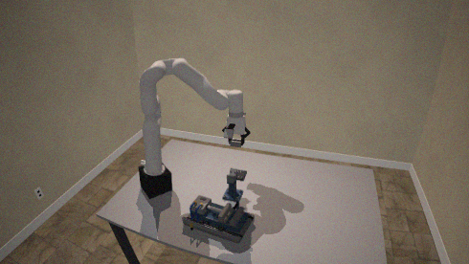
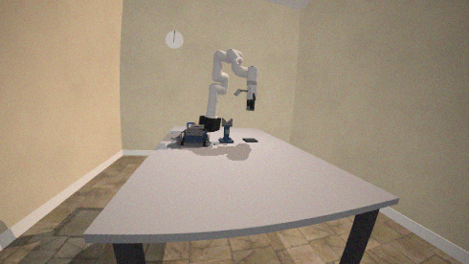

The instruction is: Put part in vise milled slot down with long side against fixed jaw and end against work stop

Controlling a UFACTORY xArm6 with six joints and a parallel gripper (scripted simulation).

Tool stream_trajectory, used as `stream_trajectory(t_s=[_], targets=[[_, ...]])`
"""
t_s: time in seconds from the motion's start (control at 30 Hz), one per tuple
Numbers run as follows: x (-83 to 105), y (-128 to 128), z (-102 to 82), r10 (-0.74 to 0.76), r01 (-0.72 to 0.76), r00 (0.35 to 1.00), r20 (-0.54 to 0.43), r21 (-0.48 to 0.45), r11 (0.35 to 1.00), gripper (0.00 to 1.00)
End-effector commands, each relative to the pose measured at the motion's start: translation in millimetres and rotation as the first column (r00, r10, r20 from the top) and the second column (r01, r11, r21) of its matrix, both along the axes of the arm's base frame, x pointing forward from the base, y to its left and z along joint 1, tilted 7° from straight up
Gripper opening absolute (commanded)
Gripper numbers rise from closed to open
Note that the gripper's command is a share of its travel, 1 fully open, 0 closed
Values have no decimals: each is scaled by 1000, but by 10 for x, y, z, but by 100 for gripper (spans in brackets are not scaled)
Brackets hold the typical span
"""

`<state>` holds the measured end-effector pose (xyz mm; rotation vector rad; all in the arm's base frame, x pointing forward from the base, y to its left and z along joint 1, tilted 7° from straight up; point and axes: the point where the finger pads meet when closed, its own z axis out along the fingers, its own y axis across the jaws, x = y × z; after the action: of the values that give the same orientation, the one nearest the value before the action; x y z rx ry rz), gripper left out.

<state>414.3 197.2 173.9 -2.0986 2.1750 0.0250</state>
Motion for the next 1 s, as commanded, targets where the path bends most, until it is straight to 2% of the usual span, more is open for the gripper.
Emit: stream_trajectory(t_s=[0.0,0.27,0.97], targets=[[31,-63,12,-1,1,1000,4,2,1000,0],[67,-203,0,-2,2,1000,3,1,1000,0],[175,-859,-59,-9,9,1000,2,1,1000,0]])
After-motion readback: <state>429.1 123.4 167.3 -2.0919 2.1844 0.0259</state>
